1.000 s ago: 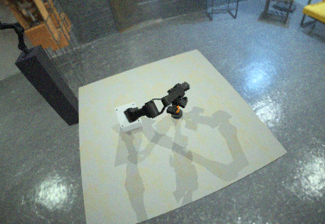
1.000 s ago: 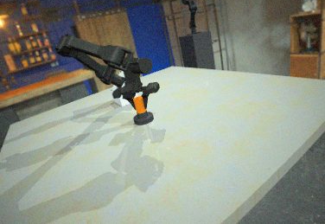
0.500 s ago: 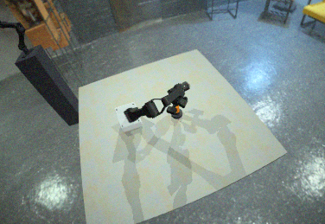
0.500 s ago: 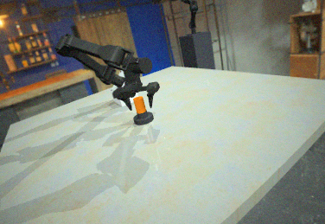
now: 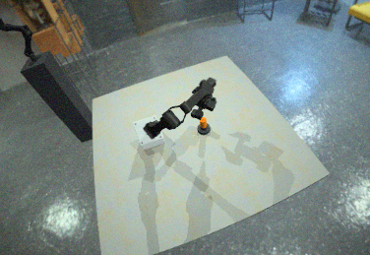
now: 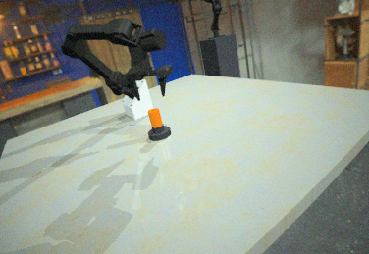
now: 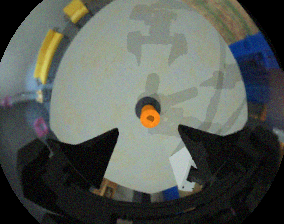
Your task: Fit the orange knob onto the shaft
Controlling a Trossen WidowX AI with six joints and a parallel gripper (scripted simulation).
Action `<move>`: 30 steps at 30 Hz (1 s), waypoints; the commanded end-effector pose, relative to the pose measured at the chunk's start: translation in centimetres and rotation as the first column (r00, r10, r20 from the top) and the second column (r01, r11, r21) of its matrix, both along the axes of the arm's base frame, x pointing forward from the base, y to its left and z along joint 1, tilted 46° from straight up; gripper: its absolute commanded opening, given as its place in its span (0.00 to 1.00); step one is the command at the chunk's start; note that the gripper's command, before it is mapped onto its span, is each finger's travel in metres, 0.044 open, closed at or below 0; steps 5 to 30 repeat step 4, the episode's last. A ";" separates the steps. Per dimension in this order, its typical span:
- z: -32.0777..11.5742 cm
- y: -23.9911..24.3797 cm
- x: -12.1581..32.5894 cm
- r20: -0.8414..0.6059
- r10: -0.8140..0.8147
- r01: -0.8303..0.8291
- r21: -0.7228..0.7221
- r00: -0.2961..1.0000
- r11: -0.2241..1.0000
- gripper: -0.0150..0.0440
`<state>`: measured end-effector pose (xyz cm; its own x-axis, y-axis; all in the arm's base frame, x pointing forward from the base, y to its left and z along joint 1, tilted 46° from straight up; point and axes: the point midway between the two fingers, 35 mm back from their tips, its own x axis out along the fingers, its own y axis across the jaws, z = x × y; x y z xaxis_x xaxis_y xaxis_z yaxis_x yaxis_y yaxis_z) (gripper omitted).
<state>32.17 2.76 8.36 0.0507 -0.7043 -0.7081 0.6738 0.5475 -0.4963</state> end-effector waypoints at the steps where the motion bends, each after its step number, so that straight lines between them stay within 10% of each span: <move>1: 0.2 0.1 -0.1 -0.009 -0.018 0.018 -0.002 1.000 1.000 1.00; 30: 0.2 0.1 -0.1 -0.009 -0.018 0.018 -0.002 1.000 1.000 1.00</move>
